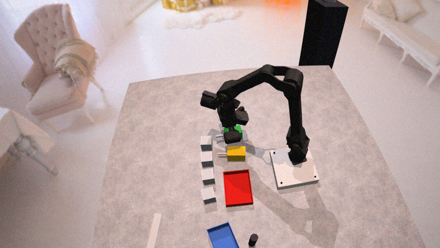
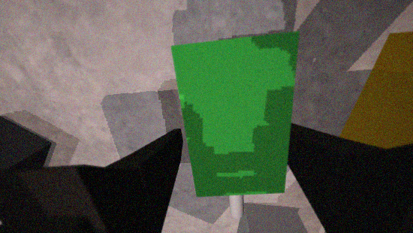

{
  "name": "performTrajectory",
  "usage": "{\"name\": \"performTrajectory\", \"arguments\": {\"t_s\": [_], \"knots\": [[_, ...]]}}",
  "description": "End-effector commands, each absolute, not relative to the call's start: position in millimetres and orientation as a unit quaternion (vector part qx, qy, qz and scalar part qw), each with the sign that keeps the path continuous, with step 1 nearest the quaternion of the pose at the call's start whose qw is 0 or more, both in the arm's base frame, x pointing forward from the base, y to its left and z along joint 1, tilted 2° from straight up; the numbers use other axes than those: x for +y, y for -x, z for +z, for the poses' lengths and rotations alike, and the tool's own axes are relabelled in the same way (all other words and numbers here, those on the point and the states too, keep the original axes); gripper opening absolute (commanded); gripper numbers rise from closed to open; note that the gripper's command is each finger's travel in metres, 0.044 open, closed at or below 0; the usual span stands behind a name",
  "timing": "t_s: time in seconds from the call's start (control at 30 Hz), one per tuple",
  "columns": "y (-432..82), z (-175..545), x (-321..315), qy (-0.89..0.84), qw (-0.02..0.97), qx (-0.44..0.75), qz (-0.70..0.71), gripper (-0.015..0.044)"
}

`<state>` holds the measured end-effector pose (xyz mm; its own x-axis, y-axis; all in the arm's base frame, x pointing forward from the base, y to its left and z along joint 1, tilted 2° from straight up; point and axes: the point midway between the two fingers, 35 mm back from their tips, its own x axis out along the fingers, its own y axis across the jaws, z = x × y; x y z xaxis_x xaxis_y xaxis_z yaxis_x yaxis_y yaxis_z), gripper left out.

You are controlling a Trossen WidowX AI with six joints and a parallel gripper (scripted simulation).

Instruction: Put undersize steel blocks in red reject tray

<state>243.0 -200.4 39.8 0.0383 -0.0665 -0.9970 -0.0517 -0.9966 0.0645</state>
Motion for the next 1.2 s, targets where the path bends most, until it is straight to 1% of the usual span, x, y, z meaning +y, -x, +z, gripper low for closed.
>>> {"name": "performTrajectory", "arguments": {"t_s": [0.0,0.07,0.13,0.5,0.6,0.7,0.73,0.93,1.03,1.1,1.17], "knots": [[-241,34,-197,-0.72,0.003,-0.039,-0.693,0.03],[-241,32,-197,-0.72,0.003,-0.039,-0.693,0.03],[-243,37,-199,-0.72,0.006,-0.041,-0.692,0.0247],[-243,37,-199,-0.72,0.006,-0.041,-0.692,0.0174],[-243,49,-199,-0.72,0.005,-0.04,-0.692,0.0095],[-240,80,-196,-0.72,0.004,-0.04,-0.693,0.0017],[-237,90,-193,-0.72,0.003,-0.039,-0.693,0.0],[-233,115,-189,-0.71,-0.003,-0.03,-0.704,0.0],[-233,116,-189,-0.709,-0.004,-0.03,-0.704,0.0],[-236,108,-188,-0.71,0.009,-0.019,-0.704,0.0],[-247,109,-184,-0.708,0.043,0.012,-0.704,0.0]]}}
